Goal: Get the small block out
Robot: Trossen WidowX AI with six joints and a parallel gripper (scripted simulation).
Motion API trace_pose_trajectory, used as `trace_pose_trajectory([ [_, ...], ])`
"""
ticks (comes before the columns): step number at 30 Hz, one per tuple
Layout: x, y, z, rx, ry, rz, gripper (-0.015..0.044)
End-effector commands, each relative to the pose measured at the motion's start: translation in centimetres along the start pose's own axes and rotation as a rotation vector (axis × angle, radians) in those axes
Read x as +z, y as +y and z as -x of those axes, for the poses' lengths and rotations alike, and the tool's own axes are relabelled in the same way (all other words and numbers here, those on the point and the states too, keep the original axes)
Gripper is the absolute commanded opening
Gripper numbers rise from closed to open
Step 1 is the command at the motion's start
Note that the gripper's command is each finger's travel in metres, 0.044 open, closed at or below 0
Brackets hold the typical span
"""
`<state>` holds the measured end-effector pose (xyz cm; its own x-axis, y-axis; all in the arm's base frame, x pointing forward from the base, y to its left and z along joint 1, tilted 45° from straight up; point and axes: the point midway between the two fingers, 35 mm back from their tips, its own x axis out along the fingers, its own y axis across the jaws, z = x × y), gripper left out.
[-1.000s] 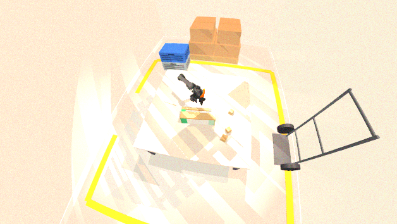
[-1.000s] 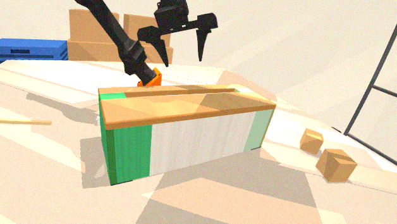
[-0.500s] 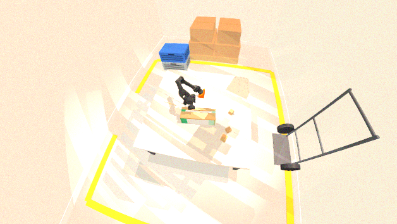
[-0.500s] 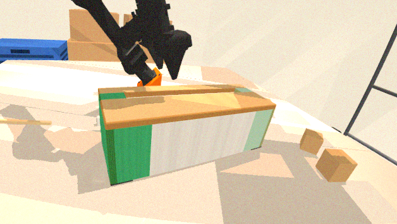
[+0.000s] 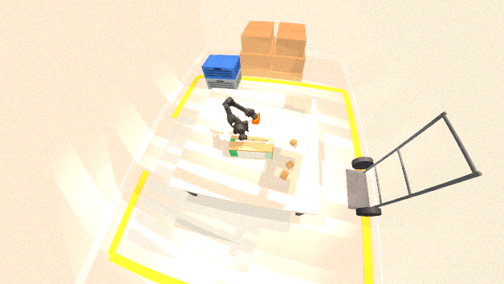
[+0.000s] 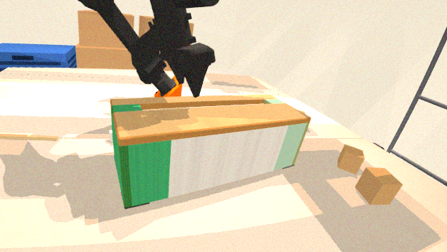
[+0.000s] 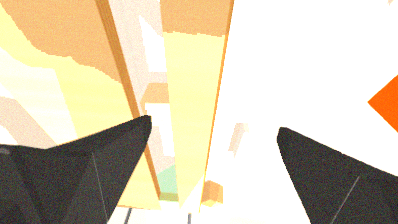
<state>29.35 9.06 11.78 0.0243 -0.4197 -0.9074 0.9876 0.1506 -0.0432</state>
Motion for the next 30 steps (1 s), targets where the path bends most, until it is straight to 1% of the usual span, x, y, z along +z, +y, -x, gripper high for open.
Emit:
trace_pose_trajectory([
  [1, 0.2, 0.0, -0.6, 0.000, -0.002, 0.003, 0.0400],
  [30, 1.9, -0.2, -5.1, 0.000, -0.004, 0.002, 0.0400],
])
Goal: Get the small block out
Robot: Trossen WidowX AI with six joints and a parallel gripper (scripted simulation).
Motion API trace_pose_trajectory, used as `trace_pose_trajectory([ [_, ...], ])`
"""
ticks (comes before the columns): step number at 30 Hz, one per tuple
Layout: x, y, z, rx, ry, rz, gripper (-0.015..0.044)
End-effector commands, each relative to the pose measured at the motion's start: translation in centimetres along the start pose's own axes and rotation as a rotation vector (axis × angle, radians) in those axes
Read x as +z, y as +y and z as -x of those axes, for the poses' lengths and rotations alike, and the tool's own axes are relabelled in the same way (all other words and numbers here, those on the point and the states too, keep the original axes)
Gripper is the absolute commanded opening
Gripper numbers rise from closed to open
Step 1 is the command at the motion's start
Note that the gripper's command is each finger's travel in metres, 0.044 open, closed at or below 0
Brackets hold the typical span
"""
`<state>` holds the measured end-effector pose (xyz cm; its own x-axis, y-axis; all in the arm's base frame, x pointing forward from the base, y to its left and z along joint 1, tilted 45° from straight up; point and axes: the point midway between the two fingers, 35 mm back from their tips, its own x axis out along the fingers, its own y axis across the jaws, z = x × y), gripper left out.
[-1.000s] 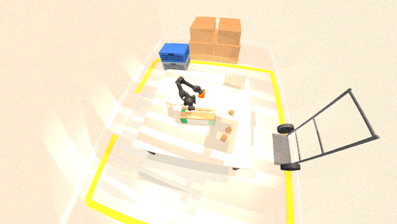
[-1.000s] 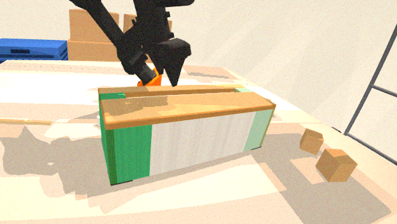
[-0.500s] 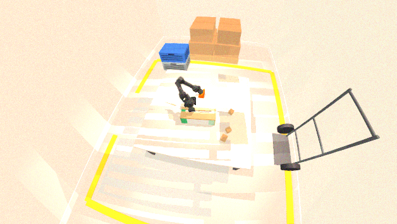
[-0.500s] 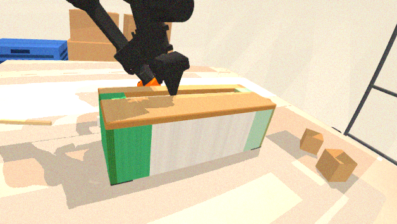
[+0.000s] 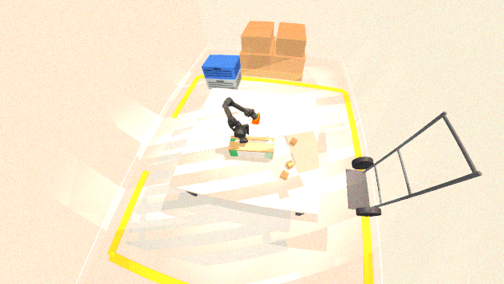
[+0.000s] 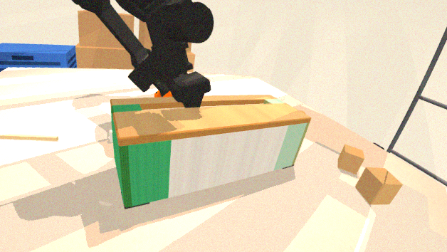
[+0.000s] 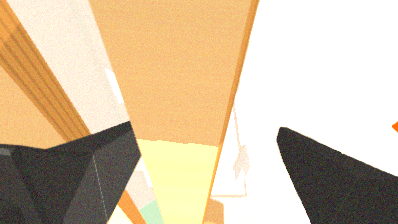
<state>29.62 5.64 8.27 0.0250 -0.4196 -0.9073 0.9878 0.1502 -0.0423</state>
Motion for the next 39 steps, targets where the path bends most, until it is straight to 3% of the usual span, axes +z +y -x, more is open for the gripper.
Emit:
trace_pose_trajectory([
  [1, 0.3, -0.1, -0.6, 0.000, -0.004, 0.003, 0.0400],
  [32, -5.9, -0.1, -2.7, -0.001, 0.002, 0.000, 0.0400],
  [39, -4.6, -0.2, -2.2, -0.001, 0.002, 0.000, 0.0400],
])
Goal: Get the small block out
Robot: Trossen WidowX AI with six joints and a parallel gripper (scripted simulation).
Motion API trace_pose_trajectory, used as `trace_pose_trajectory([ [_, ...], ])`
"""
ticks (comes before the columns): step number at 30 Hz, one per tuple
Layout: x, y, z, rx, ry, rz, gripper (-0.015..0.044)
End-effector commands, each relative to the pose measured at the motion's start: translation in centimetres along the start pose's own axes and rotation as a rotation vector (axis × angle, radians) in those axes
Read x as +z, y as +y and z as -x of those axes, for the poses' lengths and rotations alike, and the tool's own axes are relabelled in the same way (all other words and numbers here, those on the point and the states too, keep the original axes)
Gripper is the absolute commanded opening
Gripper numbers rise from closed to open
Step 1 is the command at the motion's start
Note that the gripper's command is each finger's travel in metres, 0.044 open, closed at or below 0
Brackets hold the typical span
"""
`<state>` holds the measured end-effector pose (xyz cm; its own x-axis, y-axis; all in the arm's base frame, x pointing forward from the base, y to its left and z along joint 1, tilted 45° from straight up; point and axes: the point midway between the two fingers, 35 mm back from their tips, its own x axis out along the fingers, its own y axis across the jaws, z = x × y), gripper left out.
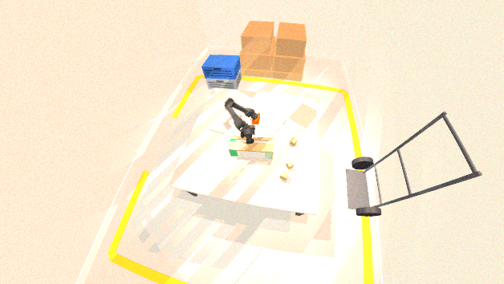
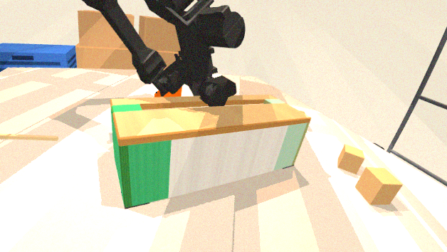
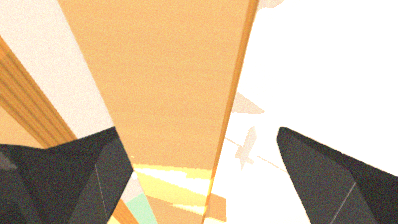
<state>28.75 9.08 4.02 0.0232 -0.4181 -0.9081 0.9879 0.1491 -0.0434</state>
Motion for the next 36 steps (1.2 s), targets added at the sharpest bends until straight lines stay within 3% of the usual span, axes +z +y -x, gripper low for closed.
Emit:
trace_pose_trajectory([
  [1, 0.4, 0.0, 0.1, 0.001, 0.000, 0.000, 0.0400],
  [36, -2.0, 0.0, -0.7, 0.001, 0.001, 0.000, 0.0400],
])
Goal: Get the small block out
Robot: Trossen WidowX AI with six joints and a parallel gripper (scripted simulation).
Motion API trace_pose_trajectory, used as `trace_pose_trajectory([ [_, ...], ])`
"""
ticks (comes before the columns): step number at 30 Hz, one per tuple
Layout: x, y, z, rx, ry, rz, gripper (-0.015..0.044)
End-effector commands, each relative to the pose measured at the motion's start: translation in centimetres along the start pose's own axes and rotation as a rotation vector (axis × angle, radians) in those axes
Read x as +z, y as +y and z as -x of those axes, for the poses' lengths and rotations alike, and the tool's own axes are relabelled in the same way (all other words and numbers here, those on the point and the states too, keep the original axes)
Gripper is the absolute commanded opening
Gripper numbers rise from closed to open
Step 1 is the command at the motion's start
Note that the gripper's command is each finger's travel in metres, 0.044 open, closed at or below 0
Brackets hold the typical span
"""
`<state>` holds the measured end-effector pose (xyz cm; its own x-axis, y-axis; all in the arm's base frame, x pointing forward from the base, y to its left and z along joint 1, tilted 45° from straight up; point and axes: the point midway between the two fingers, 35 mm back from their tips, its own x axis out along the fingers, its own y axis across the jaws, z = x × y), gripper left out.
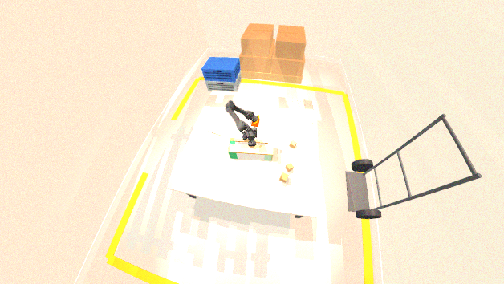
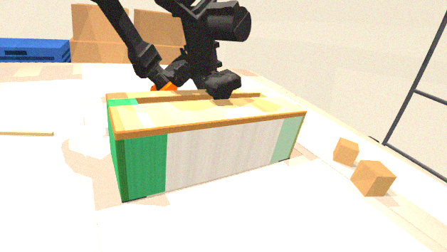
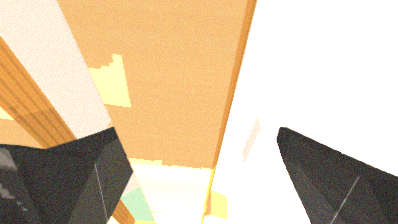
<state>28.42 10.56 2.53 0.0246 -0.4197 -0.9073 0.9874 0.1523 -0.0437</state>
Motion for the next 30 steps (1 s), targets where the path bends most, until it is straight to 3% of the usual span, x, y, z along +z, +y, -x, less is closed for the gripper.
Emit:
trace_pose_trajectory([
  [1, 0.3, 0.0, 0.1, 0.000, 0.003, -0.003, 0.0400],
  [30, -1.1, 0.0, -0.4, 0.000, 0.004, -0.003, 0.0400],
])
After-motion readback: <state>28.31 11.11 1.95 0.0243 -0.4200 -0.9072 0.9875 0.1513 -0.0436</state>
